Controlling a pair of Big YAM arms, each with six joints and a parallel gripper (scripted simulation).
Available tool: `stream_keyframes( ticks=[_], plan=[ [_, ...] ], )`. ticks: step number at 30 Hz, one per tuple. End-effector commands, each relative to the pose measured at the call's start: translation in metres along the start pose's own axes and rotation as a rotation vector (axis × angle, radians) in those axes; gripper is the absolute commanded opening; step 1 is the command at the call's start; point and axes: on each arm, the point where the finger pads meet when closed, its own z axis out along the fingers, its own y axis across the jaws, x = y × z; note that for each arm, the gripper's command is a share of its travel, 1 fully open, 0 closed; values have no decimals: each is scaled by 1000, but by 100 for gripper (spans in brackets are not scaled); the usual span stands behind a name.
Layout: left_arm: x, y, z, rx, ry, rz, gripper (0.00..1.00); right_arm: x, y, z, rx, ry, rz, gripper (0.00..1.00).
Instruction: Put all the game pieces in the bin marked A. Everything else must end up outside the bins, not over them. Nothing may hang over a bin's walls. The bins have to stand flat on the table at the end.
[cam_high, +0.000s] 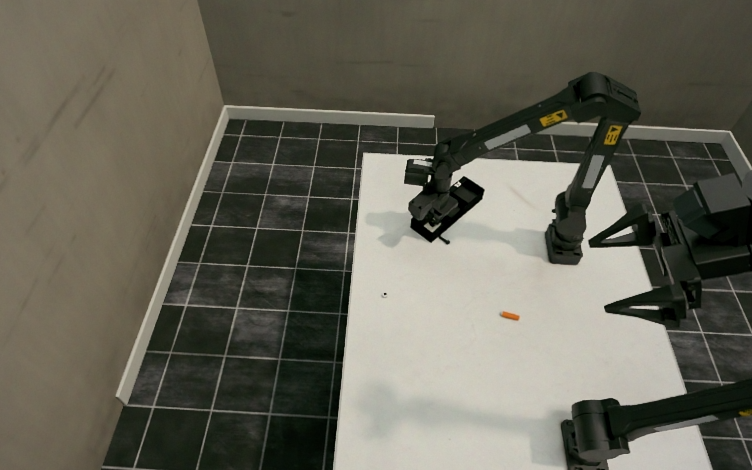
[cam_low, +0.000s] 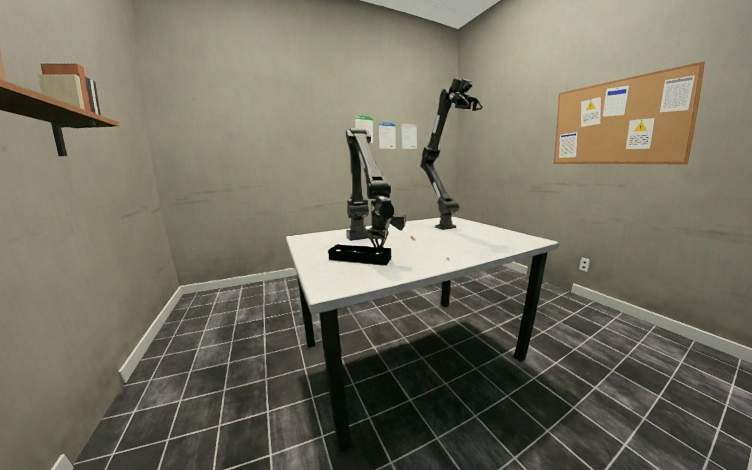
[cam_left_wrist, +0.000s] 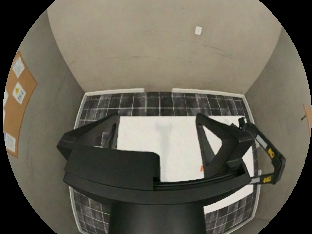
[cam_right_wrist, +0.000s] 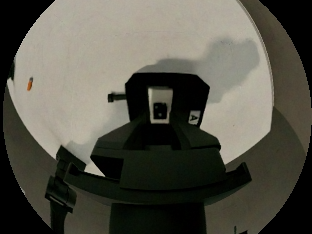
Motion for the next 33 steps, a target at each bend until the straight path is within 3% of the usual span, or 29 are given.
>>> stream_keyframes(
  ticks=[1,12,15,22,23,33],
  plan=[
    [-6,2,-16,-4,-30,4,100,-11,-23,-29,53,-38,2,30],
    [-6,2,-16,-4,-30,4,100,-11,-22,-41,54,-39,2,30],
    [-6,2,-16,-4,-30,4,100,-11,-22,-54,55,-39,2,30],
    [-6,2,-16,-4,-30,4,100,-9,-13,-39,29,-21,0,30],
    [-6,2,-16,-4,-30,4,100,-13,-22,-57,50,-36,2,100],
    [-6,2,-16,-4,-30,4,100,-12,-21,-93,57,-41,2,100]
  ],
)
